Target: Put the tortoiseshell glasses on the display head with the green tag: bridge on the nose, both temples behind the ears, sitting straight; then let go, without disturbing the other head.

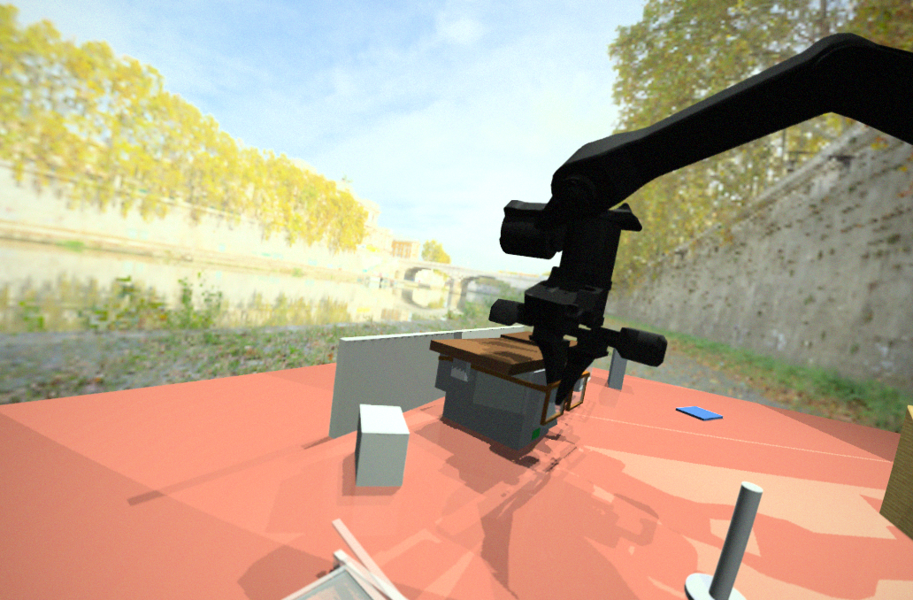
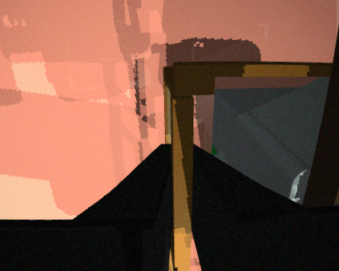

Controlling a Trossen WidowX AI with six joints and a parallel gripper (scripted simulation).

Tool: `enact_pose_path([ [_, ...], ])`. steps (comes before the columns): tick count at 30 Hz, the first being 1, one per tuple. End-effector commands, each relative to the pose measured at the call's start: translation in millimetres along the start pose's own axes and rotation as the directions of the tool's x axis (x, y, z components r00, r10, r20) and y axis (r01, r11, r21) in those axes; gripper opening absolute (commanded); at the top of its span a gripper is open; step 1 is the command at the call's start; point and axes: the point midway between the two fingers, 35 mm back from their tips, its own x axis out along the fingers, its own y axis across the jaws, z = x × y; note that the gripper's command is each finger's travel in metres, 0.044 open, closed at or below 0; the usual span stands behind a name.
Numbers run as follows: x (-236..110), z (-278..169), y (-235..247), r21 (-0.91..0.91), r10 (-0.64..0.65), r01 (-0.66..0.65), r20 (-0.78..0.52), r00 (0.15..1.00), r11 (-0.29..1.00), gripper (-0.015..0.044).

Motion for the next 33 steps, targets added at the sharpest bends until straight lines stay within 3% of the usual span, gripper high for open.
enact_pose_path([
  [1,2.1,-0.7,-2.8,0.006,0.004,-0.004,0.004,1.000,1.000,0.0000],
  [33,5.0,-1.1,-2.6,0.006,0.004,-0.004,0.004,1.000,1.000,0.0000],
])
